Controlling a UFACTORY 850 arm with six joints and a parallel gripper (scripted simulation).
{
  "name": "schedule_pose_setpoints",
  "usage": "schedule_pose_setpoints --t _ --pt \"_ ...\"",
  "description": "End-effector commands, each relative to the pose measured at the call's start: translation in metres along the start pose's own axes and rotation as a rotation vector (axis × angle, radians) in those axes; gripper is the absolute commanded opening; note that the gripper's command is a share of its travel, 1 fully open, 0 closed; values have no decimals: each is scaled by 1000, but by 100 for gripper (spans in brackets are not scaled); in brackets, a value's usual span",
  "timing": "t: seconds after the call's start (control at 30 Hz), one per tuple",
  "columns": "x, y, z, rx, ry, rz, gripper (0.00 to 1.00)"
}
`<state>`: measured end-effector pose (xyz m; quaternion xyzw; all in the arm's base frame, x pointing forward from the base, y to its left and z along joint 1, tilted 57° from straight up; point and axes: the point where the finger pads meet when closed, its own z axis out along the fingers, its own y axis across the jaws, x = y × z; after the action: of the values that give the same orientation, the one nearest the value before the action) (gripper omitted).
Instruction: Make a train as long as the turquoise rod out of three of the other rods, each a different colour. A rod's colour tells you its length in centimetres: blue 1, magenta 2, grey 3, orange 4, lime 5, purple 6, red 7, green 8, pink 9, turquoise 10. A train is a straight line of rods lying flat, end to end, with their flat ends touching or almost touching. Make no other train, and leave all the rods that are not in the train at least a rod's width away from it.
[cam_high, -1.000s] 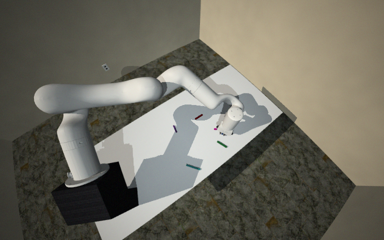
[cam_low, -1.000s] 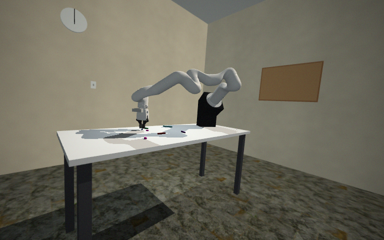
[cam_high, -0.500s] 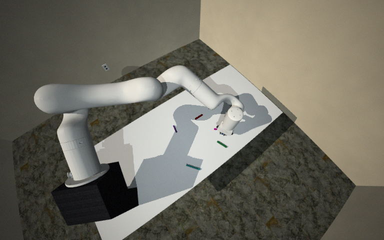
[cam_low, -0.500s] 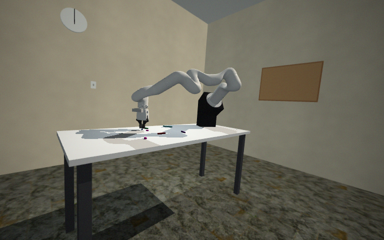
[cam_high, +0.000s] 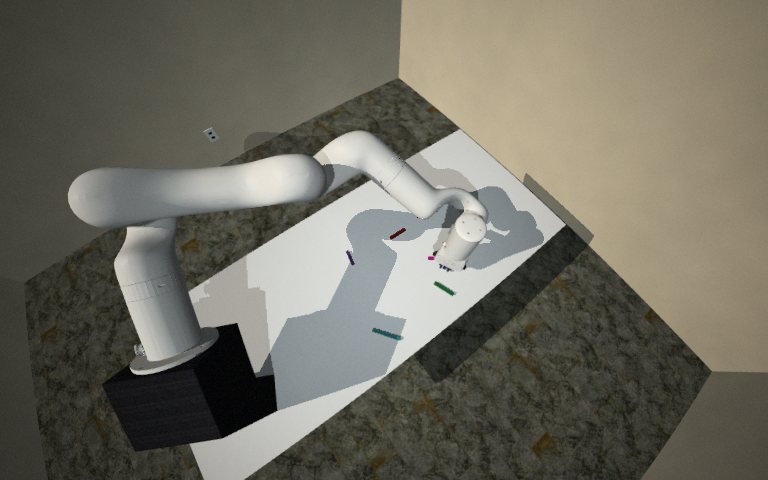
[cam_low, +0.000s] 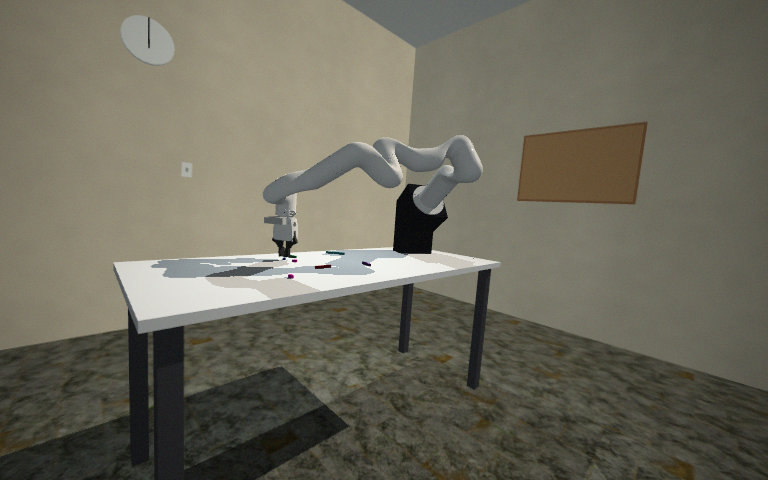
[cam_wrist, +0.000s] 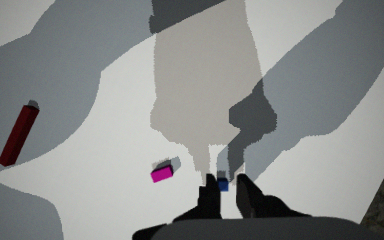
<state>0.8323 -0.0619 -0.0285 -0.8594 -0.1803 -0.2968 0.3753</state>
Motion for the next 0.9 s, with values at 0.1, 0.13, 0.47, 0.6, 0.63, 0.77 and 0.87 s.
schedule_pose_setpoints --t 0.1,0.13,0.47,0.6,0.63,0.77,0.87 --pt "1 1 -1 -1 1 -1 24" --pt "1 1 -1 -1 1 -1 24" --pt "1 1 3 -1 1 -1 24" --pt "1 1 4 -1 1 -1 24" --pt "1 1 5 -1 1 -1 24" --pt "1 1 9 -1 1 -1 24" --pt "1 1 11 -1 1 -1 24"
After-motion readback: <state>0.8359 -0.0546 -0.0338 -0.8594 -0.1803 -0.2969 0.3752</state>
